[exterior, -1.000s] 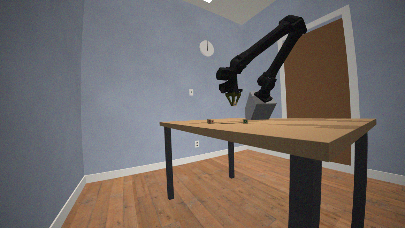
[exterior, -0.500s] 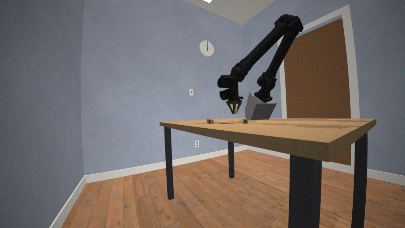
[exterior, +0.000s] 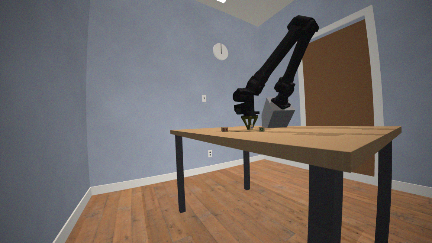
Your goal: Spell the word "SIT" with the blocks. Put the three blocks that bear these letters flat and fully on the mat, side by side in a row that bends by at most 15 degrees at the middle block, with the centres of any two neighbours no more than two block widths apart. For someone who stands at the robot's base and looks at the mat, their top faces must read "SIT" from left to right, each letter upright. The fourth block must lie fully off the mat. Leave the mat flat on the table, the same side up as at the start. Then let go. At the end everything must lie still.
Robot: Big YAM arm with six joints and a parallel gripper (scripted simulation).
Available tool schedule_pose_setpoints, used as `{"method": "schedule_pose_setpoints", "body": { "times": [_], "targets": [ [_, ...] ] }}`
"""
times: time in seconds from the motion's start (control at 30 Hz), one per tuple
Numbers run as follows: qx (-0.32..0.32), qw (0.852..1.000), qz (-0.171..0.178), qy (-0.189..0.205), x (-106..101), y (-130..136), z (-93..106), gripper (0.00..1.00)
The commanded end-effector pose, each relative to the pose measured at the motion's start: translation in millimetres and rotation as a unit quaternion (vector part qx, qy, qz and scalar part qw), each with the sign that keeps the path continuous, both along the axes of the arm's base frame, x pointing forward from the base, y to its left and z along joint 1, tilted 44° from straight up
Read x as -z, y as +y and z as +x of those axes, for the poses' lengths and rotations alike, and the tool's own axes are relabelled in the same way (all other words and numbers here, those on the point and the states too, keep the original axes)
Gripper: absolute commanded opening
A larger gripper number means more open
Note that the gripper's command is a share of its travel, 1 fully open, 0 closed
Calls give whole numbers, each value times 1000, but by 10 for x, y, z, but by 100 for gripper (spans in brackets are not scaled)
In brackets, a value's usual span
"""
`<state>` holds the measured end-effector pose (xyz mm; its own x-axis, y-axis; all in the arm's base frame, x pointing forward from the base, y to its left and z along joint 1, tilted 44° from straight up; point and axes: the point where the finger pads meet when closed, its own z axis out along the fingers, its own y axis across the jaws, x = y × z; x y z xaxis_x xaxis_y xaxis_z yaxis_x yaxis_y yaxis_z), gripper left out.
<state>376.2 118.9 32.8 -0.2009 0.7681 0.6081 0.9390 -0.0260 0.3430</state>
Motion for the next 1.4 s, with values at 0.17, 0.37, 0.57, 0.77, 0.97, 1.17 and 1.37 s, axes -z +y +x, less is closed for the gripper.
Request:
{"method": "schedule_pose_setpoints", "body": {
  "times": [0.17, 0.37, 0.57, 0.77, 0.97, 1.17, 1.37],
  "targets": [
    [19, 1000, 3, -10, -90, -60, 101, 20],
    [18, 1000, 2, -11, -90, -60, 101, 20],
    [18, 1000, 2, -11, -90, -60, 101, 20],
    [18, 1000, 2, -11, -90, -60, 101, 20],
    [18, 1000, 2, -12, -89, -63, 108, 20],
    [17, 1000, 1, -12, -87, -77, 135, 20],
    [16, 1000, 1, -13, -85, -84, 147, 20]
  ]
}}
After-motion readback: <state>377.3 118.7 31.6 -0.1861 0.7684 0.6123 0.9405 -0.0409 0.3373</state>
